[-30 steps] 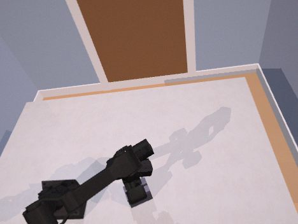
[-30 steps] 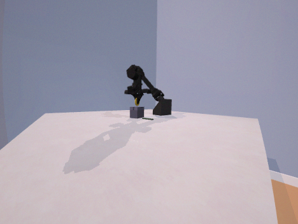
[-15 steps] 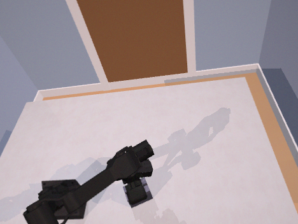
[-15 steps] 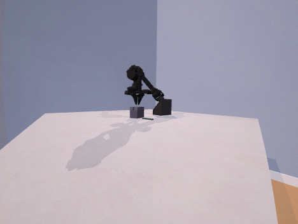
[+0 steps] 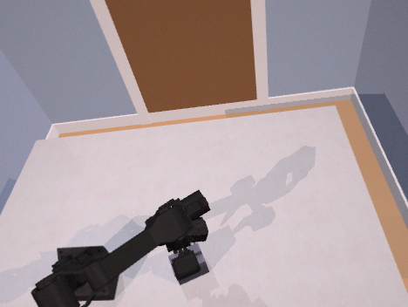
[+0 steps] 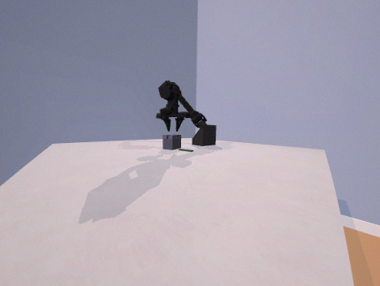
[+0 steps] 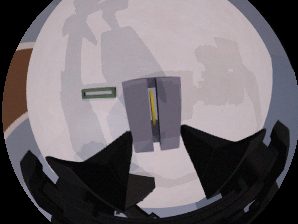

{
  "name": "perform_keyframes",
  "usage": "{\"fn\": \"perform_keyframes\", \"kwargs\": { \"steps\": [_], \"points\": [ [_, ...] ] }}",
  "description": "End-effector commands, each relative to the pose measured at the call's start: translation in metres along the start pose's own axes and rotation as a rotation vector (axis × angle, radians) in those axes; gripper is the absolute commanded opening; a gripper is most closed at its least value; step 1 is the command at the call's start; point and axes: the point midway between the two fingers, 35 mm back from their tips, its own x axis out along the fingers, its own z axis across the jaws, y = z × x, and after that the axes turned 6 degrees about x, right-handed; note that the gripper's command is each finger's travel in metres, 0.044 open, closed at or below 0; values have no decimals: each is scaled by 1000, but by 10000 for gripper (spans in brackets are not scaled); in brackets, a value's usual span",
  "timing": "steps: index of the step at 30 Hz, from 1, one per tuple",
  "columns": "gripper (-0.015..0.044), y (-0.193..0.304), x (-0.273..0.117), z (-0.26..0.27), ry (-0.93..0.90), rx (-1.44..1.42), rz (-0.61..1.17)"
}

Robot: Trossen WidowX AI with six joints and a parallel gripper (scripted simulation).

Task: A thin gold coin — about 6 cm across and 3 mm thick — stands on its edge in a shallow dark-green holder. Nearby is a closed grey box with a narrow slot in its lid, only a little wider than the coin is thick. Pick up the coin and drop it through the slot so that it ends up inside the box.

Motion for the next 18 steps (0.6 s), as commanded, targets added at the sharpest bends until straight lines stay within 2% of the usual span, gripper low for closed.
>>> {"fn": "perform_keyframes", "kwargs": {
  "steps": [1, 4, 6, 9, 18],
  "points": [
    [318, -3, -13, 0, -5, 8, -11],
    [397, -2, -16, 0, -5, 7, -11],
    [440, -1, -35, 1, -3, 3, -8],
    [440, 3, -56, 1, 2, -1, -4],
    [440, 3, -56, 1, 2, -1, -4]
  ]
}}
